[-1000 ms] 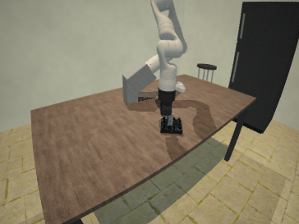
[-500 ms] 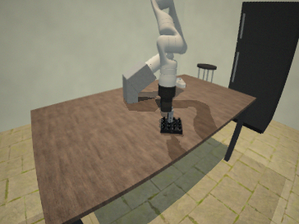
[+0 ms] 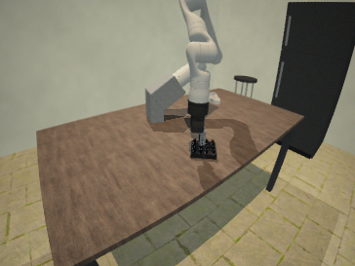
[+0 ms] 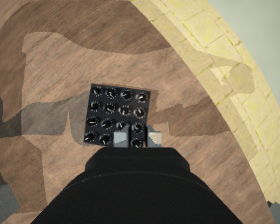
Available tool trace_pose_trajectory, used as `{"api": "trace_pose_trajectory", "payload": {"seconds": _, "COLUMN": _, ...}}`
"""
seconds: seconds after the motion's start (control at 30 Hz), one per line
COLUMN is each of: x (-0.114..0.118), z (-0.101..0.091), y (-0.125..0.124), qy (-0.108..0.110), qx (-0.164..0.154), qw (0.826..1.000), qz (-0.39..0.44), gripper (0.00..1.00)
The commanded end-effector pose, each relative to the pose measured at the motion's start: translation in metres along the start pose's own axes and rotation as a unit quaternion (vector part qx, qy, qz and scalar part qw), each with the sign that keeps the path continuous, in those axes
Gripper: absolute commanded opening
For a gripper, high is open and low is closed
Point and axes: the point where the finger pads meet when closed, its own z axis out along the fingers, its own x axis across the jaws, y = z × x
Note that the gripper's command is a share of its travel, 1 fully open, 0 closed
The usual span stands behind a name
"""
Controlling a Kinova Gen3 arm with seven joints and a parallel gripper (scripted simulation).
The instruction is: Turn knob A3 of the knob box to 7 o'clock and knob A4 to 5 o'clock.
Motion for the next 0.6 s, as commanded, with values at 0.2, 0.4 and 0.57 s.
{"api": "trace_pose_trajectory", "payload": {"seconds": 0.2, "x": 0.0012, "z": -0.0019, "y": -0.0003, "qy": 0.001, "qx": 0.000, "qw": 0.999, "qz": 0.034, "gripper": 0.46}}
{"api": "trace_pose_trajectory", "payload": {"seconds": 0.4, "x": 0.0016, "z": -0.0027, "y": -0.0006, "qy": 0.000, "qx": 0.000, "qw": 0.998, "qz": 0.068, "gripper": 0.46}}
{"api": "trace_pose_trajectory", "payload": {"seconds": 0.57, "x": 0.0024, "z": -0.0040, "y": -0.0008, "qy": 0.000, "qx": 0.000, "qw": 0.992, "qz": 0.126, "gripper": 0.46}}
